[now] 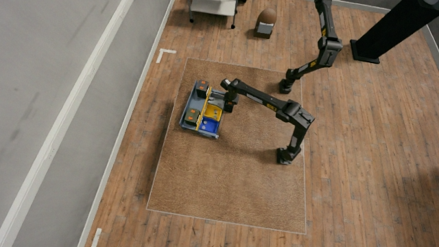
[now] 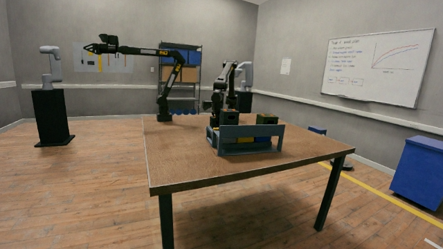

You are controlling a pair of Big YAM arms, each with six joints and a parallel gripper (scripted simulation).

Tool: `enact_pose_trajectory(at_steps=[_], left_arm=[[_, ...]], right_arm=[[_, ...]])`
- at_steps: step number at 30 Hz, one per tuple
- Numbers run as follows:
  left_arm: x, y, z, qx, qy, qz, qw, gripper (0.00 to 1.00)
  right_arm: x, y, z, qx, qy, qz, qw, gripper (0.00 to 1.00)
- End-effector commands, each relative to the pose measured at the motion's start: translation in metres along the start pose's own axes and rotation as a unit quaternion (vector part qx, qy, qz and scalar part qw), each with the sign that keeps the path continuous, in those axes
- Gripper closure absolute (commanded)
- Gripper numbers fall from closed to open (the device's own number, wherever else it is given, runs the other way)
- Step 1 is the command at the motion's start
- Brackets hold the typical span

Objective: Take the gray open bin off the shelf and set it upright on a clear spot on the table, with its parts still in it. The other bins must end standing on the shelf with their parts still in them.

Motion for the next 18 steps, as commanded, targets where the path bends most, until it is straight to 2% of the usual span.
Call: enact_pose_trajectory(at_steps=[1, 18], left_arm=[[-0.0462, 0.0088, 0.0150, 0.005, -0.024, 0.024, 0.999, 1.00], [-0.0541, 0.0085, 0.0146, 0.005, -0.023, 0.024, 0.999, 1.00]], right_arm=[[-0.0040, -0.0046, 0.0013, -0.009, -0.009, -0.005, 1.000, 0.00], [-0.0040, -0.0046, 0.0013, -0.009, -0.009, -0.005, 1.000, 0.00]])
Point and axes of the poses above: on each arm, the point where the finger pads meet when closed, its own x axis out along the fingers, its own y axis across the jaws, z = x × y, the point moved 3 cm from there along -x, back along the fingers, and after that the axes turned 12 degrees about -x, right-handed, at the moved point
